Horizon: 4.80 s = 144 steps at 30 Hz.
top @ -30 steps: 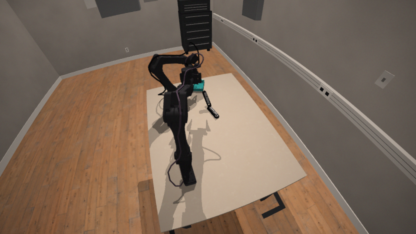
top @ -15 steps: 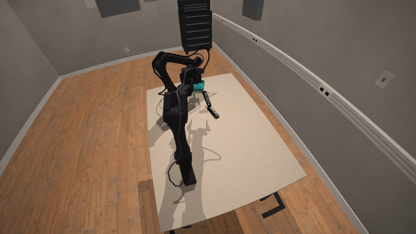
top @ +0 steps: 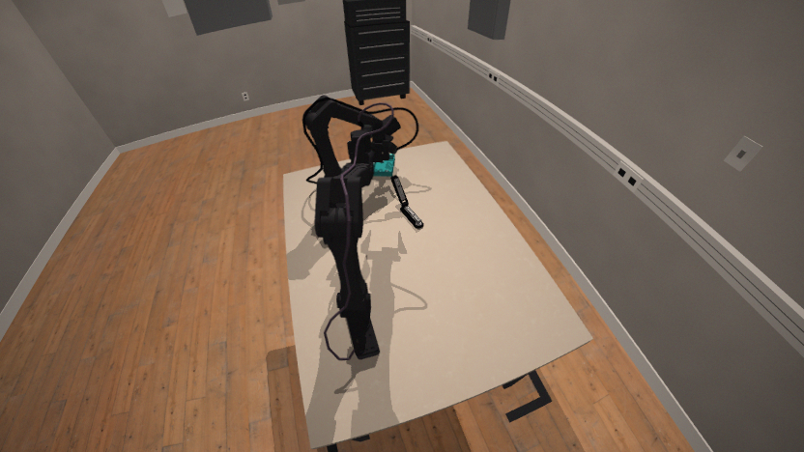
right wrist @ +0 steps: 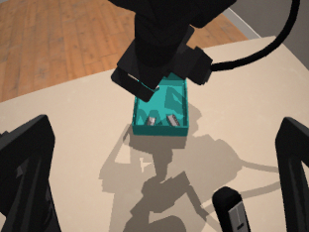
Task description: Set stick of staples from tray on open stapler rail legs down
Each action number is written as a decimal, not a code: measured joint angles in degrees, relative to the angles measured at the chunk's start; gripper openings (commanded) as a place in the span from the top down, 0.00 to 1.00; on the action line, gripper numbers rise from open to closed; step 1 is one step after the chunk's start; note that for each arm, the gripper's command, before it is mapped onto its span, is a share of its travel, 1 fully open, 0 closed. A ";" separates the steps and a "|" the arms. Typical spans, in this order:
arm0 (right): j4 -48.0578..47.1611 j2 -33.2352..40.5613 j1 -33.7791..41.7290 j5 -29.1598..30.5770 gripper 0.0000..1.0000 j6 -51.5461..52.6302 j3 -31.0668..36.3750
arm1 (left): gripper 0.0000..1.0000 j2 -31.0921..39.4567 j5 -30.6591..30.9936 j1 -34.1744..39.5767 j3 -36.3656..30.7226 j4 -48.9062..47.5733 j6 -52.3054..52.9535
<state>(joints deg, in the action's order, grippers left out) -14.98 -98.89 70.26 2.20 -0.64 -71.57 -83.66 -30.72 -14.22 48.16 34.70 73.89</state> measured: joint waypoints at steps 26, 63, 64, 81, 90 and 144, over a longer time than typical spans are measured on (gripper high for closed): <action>0.00 0.00 0.00 0.00 0.00 0.00 0.00 | 0.00 -12.46 -13.97 1.36 1.81 -3.74 40.35; 0.00 0.00 0.00 0.00 0.00 0.00 0.00 | 0.73 -10.99 -5.77 0.22 2.38 -5.05 0.70; 0.00 0.00 0.00 0.00 0.00 0.00 0.00 | 0.73 -10.97 -5.49 0.13 2.69 -4.85 -1.42; 0.00 0.00 0.00 0.00 0.00 0.00 0.00 | 0.73 -11.93 -0.74 -1.16 6.51 -0.59 -36.70; 0.00 0.00 0.00 0.00 0.00 0.00 0.00 | 0.73 -12.63 1.73 -1.75 8.41 2.01 -54.29; -0.02 0.00 0.00 0.00 0.00 0.00 0.00 | 0.73 -18.60 16.04 -8.85 18.40 17.81 -153.20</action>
<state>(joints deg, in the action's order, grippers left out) -15.00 -98.89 70.26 2.20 -0.64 -71.57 -102.26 -14.68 -23.07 66.57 52.51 -79.31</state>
